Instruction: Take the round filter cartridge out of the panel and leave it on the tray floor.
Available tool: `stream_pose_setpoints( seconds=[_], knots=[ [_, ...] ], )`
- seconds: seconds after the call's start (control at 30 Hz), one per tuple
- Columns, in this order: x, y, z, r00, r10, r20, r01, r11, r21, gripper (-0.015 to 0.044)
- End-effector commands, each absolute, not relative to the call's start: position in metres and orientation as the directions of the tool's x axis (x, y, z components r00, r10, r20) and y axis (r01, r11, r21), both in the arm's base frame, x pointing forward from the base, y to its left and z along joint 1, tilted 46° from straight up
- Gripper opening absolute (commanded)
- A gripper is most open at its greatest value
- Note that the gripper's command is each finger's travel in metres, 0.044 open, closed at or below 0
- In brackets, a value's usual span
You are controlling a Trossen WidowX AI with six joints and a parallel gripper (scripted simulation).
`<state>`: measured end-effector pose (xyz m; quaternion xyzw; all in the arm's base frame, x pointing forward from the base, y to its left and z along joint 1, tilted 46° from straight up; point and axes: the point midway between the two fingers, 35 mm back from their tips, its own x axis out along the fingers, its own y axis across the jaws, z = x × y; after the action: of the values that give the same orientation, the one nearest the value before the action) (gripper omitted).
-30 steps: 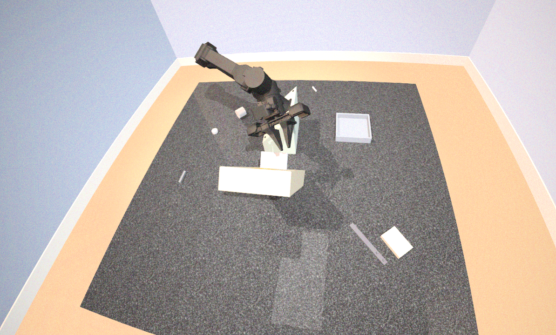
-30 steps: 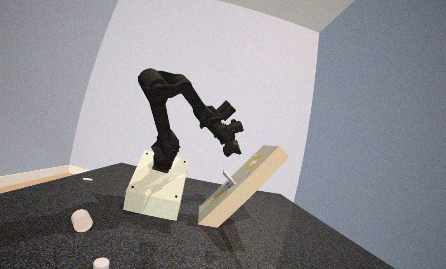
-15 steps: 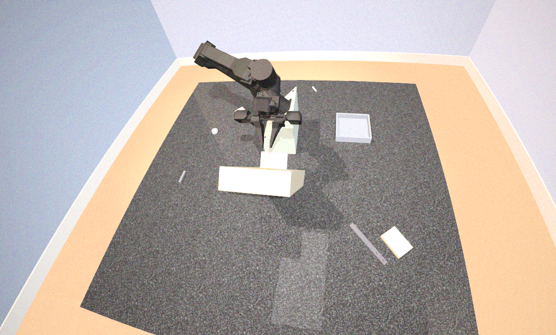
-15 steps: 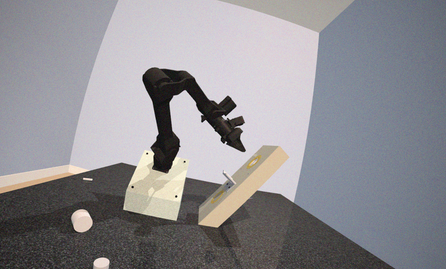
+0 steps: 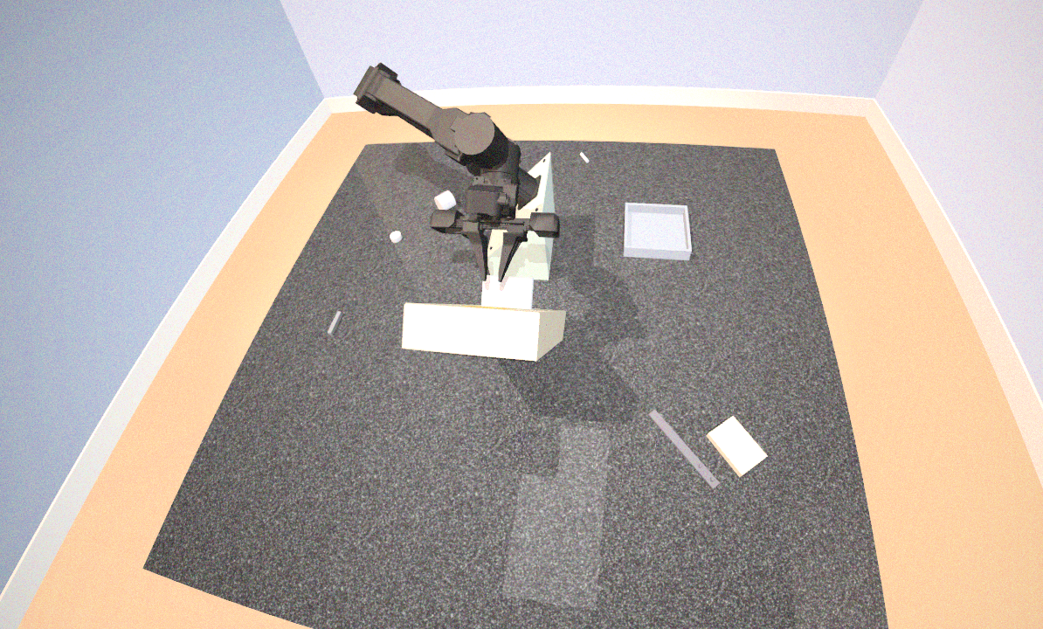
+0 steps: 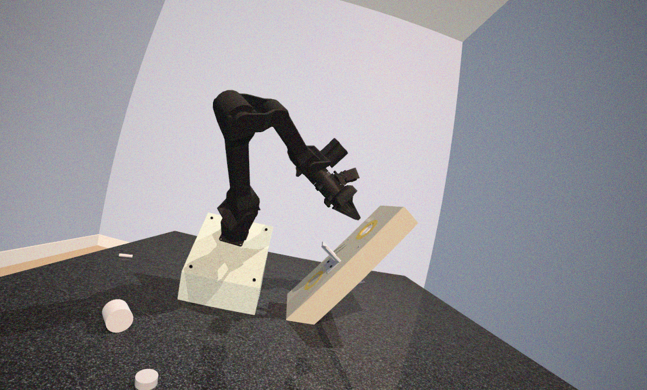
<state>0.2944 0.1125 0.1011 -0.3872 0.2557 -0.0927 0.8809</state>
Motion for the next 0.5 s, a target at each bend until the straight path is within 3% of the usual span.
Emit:
stream_pose_setpoints(
  seconds=[0.0, 0.47],
  knots=[
    [0.299, 0.109, 0.097, 0.849, -0.362, -0.384, -0.042, 0.679, -0.733, 0.0099],
    [0.318, 0.099, 0.09, 0.853, -0.362, -0.378, -0.039, 0.676, -0.736, 0.0099]
  ],
)
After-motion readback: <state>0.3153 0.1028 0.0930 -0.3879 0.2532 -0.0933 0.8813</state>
